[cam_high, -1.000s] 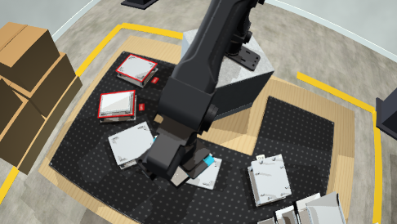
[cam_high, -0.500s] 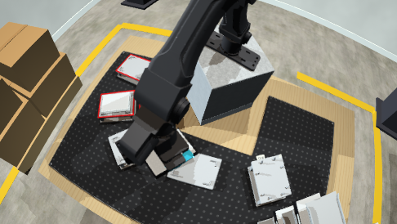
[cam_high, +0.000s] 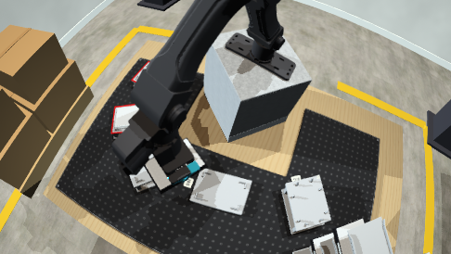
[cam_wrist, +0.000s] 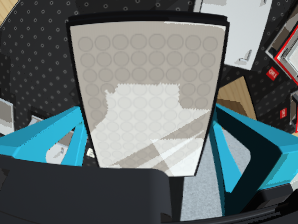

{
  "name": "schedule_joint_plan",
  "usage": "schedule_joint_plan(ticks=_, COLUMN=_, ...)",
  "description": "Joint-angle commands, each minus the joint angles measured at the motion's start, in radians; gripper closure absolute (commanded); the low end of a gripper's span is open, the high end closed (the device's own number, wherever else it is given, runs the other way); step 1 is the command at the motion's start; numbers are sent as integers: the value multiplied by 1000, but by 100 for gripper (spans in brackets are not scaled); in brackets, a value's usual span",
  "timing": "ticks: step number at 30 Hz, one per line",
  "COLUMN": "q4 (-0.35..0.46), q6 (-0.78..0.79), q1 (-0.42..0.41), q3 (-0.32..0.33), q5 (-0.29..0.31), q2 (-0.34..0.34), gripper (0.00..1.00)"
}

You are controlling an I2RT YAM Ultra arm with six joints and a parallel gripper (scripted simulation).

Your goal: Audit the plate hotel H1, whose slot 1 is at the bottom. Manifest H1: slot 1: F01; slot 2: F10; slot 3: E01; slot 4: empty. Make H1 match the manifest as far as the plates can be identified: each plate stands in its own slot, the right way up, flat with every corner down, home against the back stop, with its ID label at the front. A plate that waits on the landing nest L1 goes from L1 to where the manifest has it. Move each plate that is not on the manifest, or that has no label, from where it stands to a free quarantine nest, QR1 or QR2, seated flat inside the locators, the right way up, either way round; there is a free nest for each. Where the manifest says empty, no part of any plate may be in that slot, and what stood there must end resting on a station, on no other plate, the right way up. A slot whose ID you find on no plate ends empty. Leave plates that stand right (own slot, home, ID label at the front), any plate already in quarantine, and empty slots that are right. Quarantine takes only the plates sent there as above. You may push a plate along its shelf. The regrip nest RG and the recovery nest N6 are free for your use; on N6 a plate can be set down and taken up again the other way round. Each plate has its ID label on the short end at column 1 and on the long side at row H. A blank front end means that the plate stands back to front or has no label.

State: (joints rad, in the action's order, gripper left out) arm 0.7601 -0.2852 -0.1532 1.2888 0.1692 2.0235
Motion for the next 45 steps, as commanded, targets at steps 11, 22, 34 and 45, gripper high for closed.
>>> schedule_joint_plan(ticks=11, q4=17, q6=115, q1=-98, q3=60, q5=7, q2=33, gripper=14)
schedule_joint_plan(ticks=22, q4=26, q6=140, q1=-172, q3=84, q5=12, q2=61, gripper=14)
schedule_joint_plan(ticks=34, q4=11, q6=45, q1=-276, q3=50, q5=17, q2=61, gripper=14)
schedule_joint_plan(ticks=45, q4=6, q6=-24, q1=-355, q3=40, q5=20, q2=71, gripper=14)
